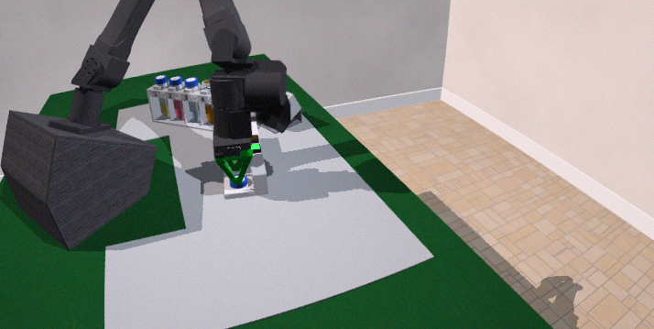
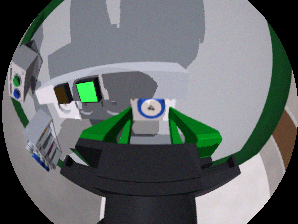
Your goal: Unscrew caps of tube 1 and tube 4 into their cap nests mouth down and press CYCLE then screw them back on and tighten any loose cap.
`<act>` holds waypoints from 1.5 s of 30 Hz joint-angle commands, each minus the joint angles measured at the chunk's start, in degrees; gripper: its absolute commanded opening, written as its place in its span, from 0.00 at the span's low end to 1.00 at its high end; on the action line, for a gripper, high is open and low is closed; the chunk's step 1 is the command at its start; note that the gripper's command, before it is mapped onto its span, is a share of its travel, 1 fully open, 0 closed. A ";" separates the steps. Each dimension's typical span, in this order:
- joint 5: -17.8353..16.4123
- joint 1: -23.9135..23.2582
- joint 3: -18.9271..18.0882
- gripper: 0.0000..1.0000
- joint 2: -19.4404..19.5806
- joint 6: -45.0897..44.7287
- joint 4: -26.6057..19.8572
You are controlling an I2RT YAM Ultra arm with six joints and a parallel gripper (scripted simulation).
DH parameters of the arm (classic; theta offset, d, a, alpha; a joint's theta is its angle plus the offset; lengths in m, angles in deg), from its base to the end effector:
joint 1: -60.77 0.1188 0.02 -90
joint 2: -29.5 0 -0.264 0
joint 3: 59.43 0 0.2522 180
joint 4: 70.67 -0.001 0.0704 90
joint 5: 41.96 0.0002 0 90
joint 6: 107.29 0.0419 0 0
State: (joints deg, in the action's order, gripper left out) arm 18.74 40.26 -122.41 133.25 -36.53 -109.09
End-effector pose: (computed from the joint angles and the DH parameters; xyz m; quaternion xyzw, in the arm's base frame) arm 0.2825 -0.0827 0.1055 -0.0131 0.9634 0.2058 0.1713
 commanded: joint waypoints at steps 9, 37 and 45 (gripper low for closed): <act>0.02 -0.01 -0.06 0.47 0.08 0.36 1.22; 0.16 0.69 0.03 0.00 1.44 1.15 3.04; 0.06 0.22 -0.17 0.00 0.63 0.62 1.78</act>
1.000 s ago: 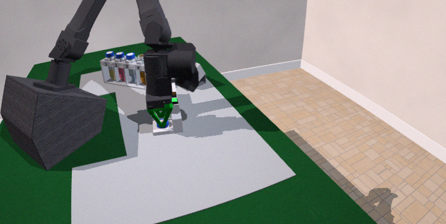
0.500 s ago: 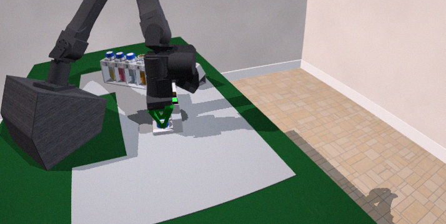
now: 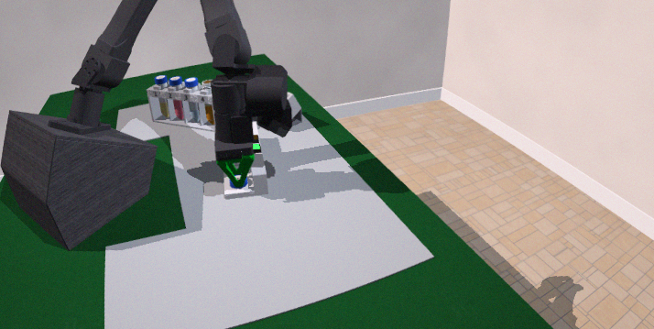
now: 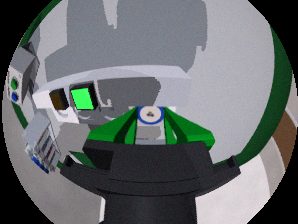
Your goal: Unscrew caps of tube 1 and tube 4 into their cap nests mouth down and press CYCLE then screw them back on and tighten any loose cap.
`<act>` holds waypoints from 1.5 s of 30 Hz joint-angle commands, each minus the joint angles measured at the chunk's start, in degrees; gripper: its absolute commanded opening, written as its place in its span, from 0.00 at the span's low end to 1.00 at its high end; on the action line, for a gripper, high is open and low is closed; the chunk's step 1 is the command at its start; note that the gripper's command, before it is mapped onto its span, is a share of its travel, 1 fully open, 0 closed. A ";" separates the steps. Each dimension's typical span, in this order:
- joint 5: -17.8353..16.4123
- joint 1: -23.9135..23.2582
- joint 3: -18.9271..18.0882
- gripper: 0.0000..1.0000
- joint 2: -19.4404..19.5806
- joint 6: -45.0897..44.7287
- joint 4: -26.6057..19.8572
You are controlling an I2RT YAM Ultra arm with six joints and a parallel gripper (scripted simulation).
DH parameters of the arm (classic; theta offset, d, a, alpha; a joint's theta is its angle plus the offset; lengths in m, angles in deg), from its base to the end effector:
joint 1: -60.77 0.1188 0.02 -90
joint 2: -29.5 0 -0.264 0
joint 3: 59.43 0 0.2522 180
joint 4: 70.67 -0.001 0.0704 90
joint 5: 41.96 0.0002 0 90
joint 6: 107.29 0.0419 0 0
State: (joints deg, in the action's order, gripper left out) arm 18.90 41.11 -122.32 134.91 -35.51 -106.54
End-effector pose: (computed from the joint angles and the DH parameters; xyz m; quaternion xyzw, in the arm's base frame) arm 0.2872 -0.0799 0.0980 -0.0133 0.9631 0.2049 0.1738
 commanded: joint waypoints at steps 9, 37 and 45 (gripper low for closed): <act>-0.73 -4.08 -2.45 0.00 -6.17 -4.31 -10.03; -1.95 -14.51 -14.46 0.00 -14.75 -16.34 -36.73; -1.55 -9.86 -10.75 0.00 -21.11 -30.06 -36.64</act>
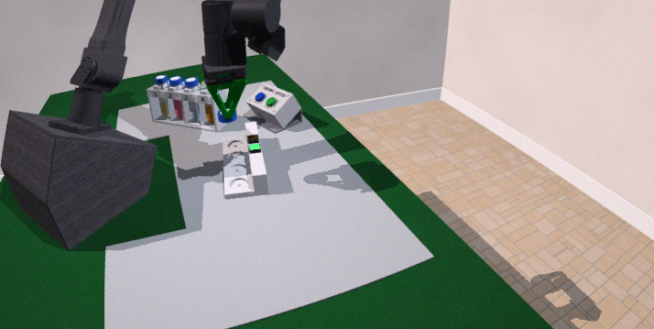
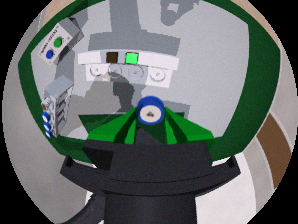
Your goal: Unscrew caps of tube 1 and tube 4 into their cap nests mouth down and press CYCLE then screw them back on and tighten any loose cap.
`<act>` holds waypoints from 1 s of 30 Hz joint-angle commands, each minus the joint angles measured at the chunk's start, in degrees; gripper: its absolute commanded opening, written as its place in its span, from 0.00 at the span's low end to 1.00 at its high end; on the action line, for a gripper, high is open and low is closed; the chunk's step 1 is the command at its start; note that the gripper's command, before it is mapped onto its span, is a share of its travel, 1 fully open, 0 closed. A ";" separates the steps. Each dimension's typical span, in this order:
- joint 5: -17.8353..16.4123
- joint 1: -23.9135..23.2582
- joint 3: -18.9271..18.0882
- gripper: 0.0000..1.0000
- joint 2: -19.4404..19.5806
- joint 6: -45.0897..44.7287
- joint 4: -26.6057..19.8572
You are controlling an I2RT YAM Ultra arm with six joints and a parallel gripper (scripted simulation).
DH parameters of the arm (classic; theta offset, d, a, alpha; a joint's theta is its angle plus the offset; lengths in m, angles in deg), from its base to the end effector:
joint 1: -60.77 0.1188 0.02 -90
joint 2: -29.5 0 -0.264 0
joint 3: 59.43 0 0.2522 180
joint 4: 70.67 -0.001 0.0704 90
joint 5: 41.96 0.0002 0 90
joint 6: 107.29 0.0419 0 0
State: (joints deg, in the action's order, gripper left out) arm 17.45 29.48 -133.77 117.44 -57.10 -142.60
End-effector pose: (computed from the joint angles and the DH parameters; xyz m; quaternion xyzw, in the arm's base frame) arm 0.2370 -0.1179 0.2172 -0.0819 0.9604 0.1926 0.1839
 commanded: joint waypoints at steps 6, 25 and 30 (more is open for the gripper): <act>0.93 8.87 4.05 0.00 -11.16 -23.54 -0.71; 11.89 43.16 5.27 0.00 -26.44 -22.30 0.39; 15.37 50.93 3.87 0.00 -26.79 -15.04 0.78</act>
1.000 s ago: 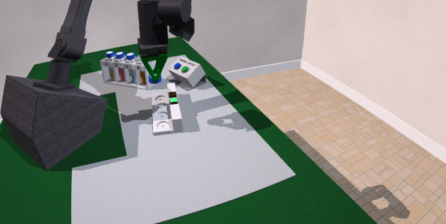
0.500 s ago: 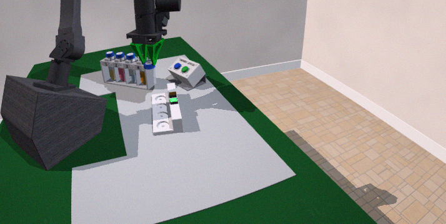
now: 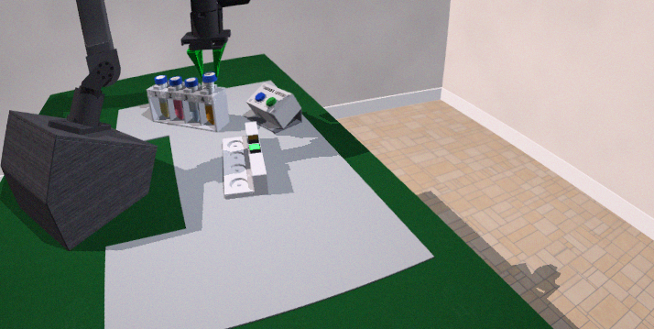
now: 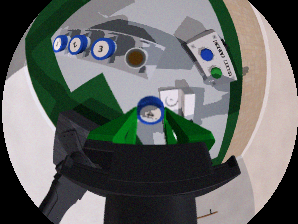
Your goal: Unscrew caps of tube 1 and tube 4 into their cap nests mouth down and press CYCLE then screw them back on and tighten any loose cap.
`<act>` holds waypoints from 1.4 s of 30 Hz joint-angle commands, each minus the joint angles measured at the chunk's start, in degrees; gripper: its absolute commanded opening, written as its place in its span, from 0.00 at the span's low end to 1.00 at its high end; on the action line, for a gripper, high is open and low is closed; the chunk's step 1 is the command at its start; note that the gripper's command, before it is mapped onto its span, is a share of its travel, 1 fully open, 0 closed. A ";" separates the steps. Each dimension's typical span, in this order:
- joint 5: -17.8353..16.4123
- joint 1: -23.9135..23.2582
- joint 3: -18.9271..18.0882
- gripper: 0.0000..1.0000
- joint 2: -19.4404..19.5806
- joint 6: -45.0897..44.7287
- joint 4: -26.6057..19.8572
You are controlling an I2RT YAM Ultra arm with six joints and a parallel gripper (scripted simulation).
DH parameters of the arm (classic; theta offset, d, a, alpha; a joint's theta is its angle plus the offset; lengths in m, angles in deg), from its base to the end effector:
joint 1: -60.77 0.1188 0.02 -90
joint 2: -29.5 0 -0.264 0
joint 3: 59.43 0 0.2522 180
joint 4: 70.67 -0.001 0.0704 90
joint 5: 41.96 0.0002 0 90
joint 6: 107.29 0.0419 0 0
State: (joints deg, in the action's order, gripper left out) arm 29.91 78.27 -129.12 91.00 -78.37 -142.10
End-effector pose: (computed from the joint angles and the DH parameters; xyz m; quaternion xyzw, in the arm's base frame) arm 0.1799 0.0715 0.2882 -0.6366 0.7205 0.0575 0.2691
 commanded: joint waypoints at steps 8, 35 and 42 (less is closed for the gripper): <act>11.69 20.04 -6.31 0.00 2.43 22.10 0.60; 12.10 20.85 -2.59 0.00 4.50 22.80 6.46; 12.10 20.85 -2.59 0.00 4.50 22.80 6.46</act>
State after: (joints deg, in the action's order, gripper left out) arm 42.02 99.10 -131.45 95.83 -55.59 -135.85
